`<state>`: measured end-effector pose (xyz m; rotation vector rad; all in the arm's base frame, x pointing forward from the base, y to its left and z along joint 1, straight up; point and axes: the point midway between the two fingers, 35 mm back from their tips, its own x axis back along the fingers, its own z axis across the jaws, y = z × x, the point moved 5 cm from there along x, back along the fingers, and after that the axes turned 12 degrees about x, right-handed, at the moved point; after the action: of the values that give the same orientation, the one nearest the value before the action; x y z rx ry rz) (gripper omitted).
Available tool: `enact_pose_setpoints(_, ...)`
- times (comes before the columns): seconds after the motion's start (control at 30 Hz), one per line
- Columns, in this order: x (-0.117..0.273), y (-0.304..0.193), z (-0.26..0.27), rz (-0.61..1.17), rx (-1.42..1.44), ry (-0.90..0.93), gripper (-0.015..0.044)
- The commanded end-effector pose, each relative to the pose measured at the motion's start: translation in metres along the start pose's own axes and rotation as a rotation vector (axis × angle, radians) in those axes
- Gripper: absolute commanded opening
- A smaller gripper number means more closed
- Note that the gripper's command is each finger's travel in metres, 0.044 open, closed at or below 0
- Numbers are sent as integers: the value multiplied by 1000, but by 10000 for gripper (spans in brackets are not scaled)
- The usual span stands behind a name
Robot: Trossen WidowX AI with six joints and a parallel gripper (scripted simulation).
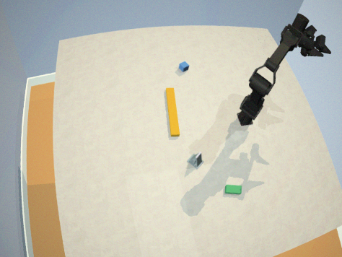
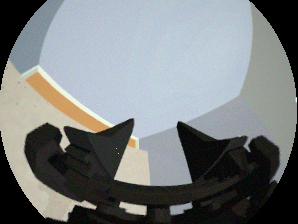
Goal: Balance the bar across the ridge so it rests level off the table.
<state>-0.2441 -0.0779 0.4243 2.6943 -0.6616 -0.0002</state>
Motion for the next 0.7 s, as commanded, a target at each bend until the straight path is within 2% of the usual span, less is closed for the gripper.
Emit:
enact_pose_setpoints(0.0,8,15,14,-84,75,53,315)
enact_pose_setpoints(0.67,76,70,74,-468,358,257,315)
